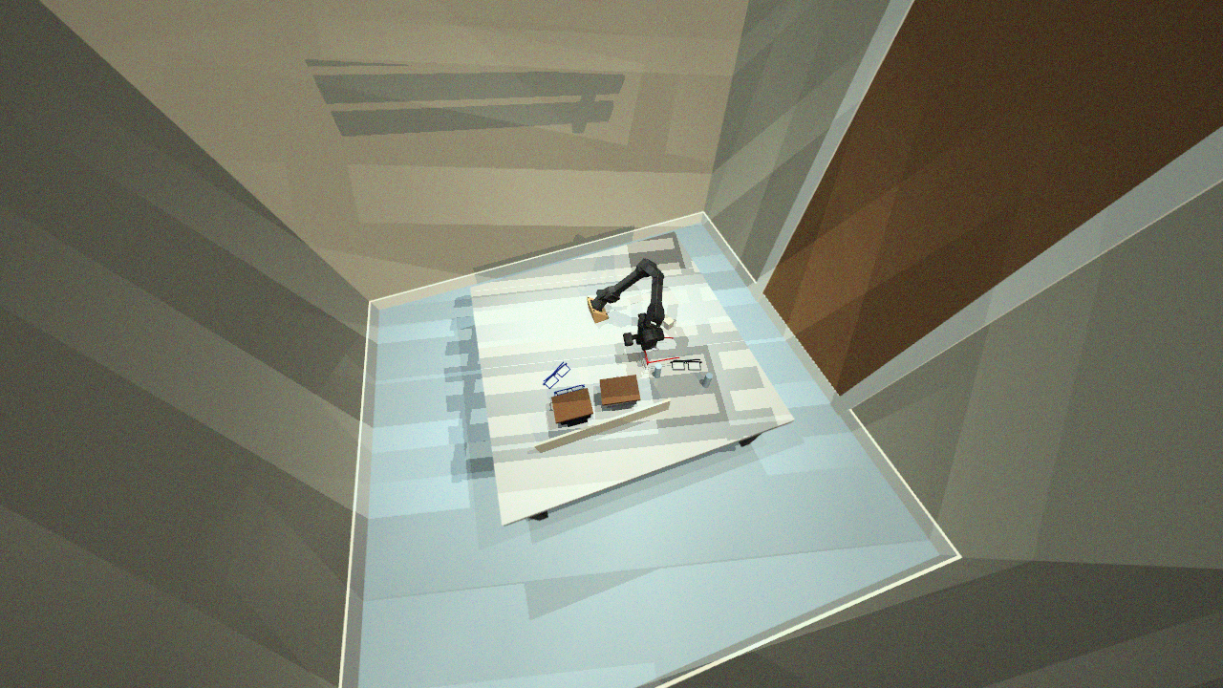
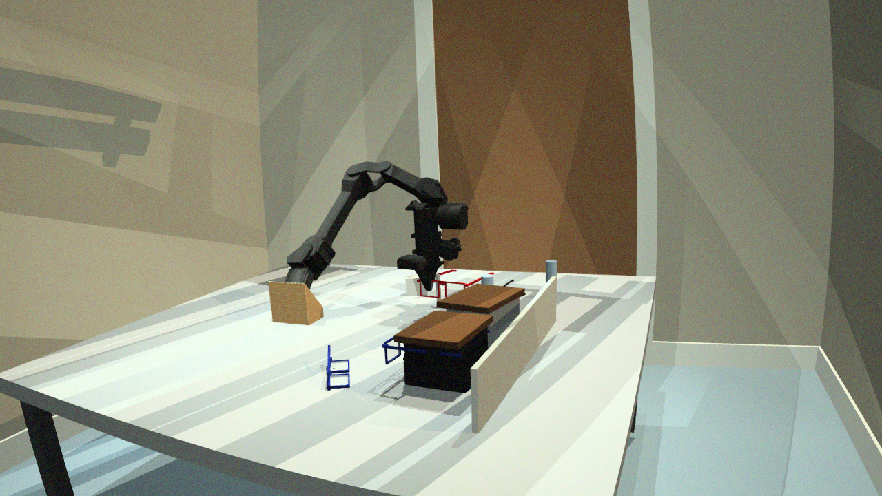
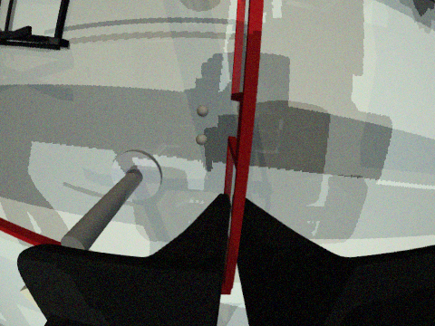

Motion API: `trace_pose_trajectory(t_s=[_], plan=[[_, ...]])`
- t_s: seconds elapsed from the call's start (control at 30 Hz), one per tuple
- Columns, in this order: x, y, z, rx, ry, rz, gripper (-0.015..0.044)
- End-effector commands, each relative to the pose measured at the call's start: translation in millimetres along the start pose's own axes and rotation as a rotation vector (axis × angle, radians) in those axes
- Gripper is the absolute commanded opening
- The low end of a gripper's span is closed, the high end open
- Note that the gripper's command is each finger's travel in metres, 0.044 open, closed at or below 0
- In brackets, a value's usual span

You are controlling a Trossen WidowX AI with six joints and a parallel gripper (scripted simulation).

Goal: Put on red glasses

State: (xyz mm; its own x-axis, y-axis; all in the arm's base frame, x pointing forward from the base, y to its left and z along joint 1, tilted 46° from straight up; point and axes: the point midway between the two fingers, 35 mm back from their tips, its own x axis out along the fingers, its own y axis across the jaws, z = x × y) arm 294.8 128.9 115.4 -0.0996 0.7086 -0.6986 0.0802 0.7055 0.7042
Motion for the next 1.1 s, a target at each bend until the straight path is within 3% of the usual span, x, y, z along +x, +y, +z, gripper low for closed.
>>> trace_pose_trajectory(t_s=[0.0, 1.07], plan=[[0.1, -2.3, 4.4, 0.004, 0.0, 0.0, 0.0], [0.1, -4.4, 13.0, 0.004, 0.0, 0.0, 0.0]])
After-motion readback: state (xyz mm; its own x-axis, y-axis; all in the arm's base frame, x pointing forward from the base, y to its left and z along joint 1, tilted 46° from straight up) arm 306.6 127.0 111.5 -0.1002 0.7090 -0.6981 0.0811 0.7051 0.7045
